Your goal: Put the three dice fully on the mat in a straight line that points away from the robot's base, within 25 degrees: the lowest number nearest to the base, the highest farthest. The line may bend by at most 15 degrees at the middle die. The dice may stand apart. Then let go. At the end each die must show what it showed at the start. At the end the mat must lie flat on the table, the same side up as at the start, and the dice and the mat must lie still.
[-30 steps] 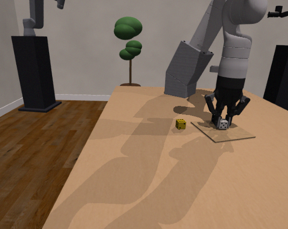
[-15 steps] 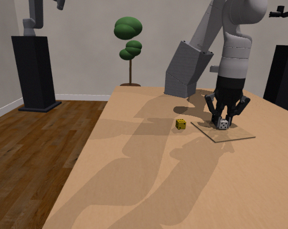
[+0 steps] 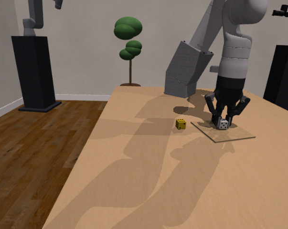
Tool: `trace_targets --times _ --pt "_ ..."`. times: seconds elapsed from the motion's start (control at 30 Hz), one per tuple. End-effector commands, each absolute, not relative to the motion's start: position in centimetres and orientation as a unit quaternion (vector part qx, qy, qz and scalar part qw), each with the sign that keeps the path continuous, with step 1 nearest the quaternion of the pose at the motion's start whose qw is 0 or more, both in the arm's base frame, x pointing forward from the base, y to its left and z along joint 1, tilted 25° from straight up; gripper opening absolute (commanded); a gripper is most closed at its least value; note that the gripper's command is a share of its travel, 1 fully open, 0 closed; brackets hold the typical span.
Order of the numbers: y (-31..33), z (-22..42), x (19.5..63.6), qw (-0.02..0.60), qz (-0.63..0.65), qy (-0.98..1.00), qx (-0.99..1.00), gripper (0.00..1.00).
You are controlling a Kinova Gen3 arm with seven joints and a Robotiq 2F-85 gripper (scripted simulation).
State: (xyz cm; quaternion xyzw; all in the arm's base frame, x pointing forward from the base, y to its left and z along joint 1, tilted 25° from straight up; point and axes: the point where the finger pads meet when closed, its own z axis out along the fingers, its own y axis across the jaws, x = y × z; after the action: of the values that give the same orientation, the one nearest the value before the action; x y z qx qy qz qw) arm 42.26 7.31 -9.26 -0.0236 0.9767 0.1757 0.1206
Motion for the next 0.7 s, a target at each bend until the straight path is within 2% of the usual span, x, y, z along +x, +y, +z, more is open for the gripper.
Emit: trace_targets --times 0.0,0.67 --pt "7.28 -9.24 42.30 0.121 0.175 0.977 -0.023 0.21" --pt "7.40 -9.55 42.38 0.121 0.175 0.977 -0.023 0.21"
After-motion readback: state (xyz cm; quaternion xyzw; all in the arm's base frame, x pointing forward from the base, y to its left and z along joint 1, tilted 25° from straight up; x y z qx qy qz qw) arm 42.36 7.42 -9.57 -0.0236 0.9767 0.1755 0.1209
